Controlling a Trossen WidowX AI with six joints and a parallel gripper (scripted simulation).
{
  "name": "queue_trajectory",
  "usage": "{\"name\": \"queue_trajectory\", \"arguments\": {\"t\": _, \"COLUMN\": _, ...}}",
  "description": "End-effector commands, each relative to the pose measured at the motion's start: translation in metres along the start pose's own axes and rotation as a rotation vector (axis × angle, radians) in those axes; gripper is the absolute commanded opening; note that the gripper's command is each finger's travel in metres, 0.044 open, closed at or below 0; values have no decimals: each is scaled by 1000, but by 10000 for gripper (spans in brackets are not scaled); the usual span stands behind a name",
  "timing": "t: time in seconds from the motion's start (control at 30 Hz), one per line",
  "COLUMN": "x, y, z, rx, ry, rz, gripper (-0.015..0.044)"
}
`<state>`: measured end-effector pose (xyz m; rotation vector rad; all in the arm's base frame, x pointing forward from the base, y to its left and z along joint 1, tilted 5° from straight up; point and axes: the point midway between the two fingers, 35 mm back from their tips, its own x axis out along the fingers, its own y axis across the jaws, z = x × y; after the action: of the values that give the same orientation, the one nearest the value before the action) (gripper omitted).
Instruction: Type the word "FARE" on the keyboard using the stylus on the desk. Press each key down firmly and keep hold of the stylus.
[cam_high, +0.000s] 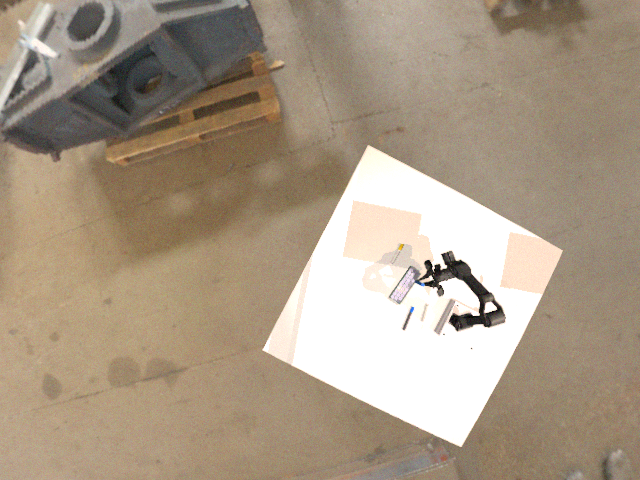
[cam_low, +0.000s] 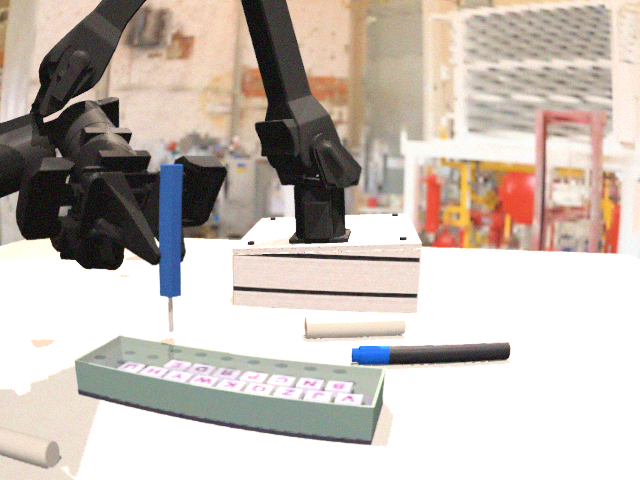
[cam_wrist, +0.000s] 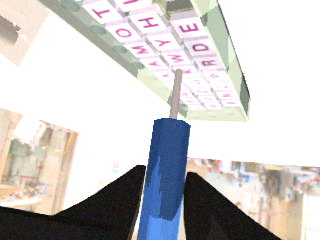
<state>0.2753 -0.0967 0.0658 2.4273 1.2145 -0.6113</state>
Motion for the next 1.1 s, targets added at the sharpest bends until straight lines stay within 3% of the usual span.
{"name": "queue_trajectory", "arguments": {"t": 0.0, "x": 6, "y": -4, "z": 8, "rx": 15, "ry": 6, "rz": -5, "gripper": 0}}
{"name": "queue_trajectory", "arguments": {"t": 0.1, "x": 6, "y": -4, "z": 8, "rx": 15, "ry": 6, "rz": -5, "gripper": 0}}
{"name": "queue_trajectory", "arguments": {"t": 0.2, "x": 8, "y": -3, "z": 9, "rx": 15, "ry": 6, "rz": -5, "gripper": 79}}
{"name": "queue_trajectory", "arguments": {"t": 1.07, "x": 13, "y": -3, "z": 18, "rx": 15, "ry": 6, "rz": -5, "gripper": 81}}
